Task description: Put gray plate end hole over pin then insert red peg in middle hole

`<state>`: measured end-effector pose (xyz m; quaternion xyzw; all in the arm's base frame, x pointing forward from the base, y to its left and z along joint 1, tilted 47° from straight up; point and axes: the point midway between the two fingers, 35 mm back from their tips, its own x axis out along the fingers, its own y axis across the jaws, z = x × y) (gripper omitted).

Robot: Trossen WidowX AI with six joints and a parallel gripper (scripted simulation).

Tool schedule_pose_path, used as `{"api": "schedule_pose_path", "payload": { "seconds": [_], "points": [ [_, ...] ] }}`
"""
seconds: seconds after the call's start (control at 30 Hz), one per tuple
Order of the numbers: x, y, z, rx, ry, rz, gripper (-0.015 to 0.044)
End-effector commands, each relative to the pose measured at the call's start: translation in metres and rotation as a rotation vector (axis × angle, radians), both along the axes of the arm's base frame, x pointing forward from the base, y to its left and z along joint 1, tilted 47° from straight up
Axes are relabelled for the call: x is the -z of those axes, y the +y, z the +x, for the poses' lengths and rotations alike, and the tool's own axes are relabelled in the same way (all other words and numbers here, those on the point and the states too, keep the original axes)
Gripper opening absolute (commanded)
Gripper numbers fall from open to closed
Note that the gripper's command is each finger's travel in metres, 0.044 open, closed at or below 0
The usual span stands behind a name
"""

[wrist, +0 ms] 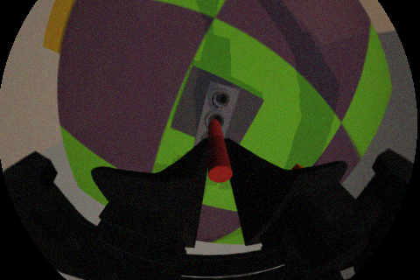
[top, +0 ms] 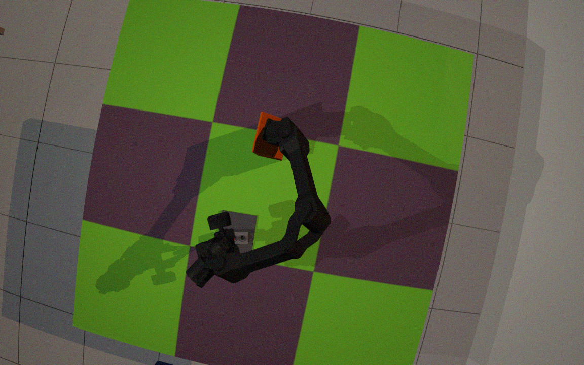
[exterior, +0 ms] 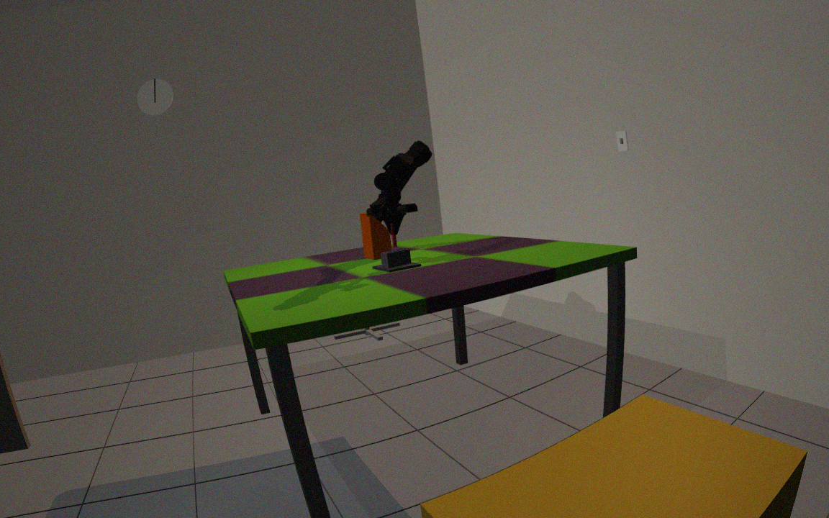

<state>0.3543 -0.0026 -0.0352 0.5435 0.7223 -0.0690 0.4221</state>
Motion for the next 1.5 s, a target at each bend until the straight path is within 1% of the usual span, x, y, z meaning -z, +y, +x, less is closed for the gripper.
{"api": "schedule_pose_path", "payload": {
  "seconds": [0.0, 0.63, 1.47],
  "points": [
    [0.0, 0.0, 0.0, -0.001, 0.0, 0.0, 0.0],
    [0.012, 0.013, -0.002, -0.005, -0.001, -0.001, 0.0],
    [0.014, 0.012, -0.002, -0.01, -0.007, -0.005, 0.0]
  ]
}}
